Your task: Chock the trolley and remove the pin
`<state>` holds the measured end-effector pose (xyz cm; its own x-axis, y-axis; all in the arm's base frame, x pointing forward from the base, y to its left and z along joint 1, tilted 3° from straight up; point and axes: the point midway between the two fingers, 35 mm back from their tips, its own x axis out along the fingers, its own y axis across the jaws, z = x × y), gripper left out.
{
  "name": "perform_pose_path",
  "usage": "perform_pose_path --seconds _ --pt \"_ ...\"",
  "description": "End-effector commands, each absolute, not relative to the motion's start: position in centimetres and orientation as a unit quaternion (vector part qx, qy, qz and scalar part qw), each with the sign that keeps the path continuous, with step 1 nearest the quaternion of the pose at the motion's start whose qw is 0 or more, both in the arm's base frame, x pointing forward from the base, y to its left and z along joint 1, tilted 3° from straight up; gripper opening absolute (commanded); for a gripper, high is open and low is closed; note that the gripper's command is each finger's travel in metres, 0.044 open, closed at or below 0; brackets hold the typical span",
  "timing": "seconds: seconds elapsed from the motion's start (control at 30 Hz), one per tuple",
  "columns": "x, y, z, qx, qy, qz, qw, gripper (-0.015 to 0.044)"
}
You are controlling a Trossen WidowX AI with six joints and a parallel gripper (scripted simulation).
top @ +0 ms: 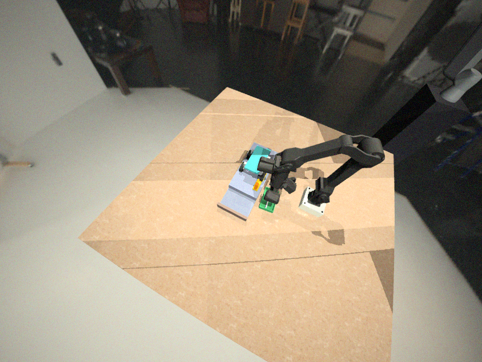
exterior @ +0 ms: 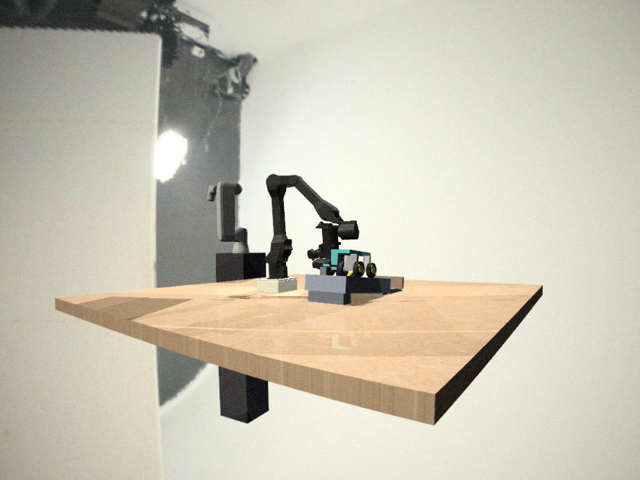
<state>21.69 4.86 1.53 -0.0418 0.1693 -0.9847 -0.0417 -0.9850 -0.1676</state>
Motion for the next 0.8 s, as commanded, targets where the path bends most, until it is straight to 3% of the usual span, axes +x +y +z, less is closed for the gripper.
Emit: perform_pose_path --seconds 0.0,0.13,0.77 --pt "21.8 4.8 3.1 -0.691 -0.049 0.717 0.073 0.034" --pt "21.7 4.8 4.1 -0.691 -0.05 0.718 0.073 0.044" --pt "21.7 4.7 9.4 -0.691 -0.05 0.718 0.073 0.044"
